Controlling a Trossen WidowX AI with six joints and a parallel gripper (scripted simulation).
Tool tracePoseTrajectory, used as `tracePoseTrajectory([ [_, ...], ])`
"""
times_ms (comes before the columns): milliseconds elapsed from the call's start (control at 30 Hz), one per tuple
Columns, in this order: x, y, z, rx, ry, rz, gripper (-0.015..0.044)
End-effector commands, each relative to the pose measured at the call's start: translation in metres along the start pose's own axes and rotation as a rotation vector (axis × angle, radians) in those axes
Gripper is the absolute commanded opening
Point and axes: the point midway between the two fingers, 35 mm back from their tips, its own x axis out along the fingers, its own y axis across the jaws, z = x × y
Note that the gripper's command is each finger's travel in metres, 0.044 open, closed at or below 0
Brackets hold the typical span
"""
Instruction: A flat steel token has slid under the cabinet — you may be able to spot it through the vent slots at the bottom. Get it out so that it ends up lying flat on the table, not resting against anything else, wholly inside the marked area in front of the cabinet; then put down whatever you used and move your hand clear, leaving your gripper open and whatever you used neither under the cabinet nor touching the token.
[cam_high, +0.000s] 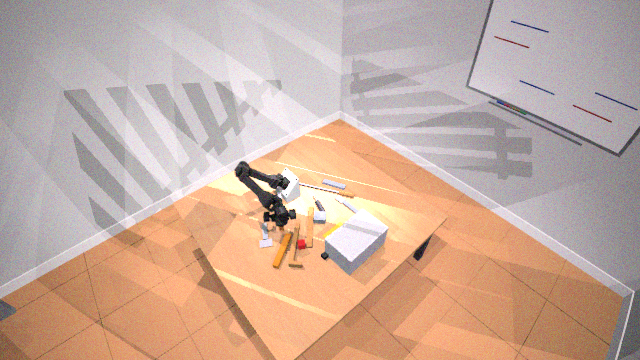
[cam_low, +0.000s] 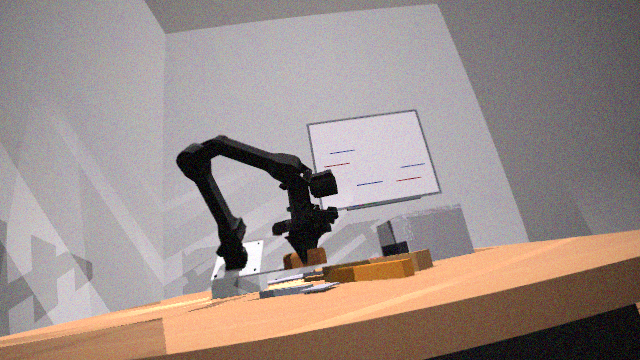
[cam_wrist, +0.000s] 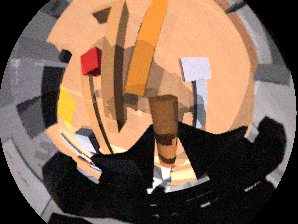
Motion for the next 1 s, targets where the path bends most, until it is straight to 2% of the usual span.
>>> tracePoseTrajectory([
  [0,0.006,0.002,-0.003,-0.001,0.009,0.006,0.0],
  [967,0.041,0.002,-0.004,0.009,0.008,0.005,0.0],
])
